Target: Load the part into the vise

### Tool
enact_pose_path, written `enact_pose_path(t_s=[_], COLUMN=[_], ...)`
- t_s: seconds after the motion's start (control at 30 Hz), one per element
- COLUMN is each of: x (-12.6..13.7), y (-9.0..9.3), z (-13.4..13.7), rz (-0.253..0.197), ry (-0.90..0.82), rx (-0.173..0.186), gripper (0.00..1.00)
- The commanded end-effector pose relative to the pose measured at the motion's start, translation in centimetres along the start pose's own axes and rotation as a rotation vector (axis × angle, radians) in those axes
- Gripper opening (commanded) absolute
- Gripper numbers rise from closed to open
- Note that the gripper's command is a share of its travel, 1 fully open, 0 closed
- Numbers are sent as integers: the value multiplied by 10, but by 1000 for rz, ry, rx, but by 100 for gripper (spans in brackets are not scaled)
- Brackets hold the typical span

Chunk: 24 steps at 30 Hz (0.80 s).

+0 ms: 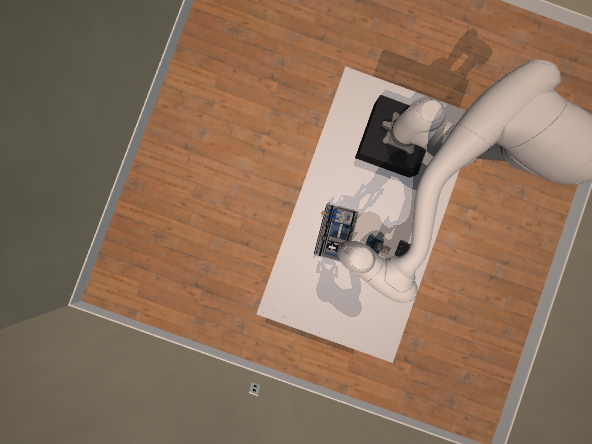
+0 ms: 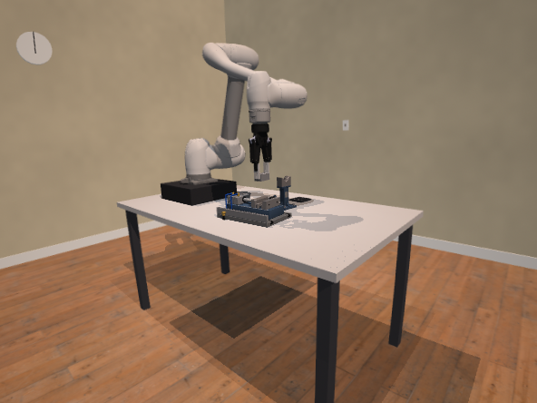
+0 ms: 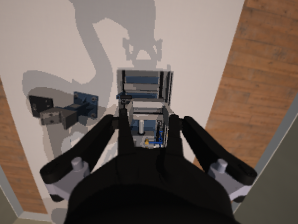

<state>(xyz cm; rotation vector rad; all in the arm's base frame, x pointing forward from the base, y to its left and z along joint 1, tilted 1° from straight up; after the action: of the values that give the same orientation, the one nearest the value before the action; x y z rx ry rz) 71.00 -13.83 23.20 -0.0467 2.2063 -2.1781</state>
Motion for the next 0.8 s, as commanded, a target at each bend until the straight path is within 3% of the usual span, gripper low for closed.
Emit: enact_pose_path(t_s=[0.0,0.77], x=[0,0], y=[4,39], z=[0,0], rz=[0,0], ry=[0,0], rx=[0,0], gripper=[0,0])
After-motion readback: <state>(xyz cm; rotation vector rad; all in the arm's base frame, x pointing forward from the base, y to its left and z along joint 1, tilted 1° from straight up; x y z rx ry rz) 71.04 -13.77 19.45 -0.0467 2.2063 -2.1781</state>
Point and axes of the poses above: the point where the finger pads meet when closed, its own y axis out along the fingers, its own z axis across the jaws, x = y × z, the point moved 10 cm from there along -y, back along the fingers, and after that the axes turned 4 degrees about y, right-handed, at the moved point
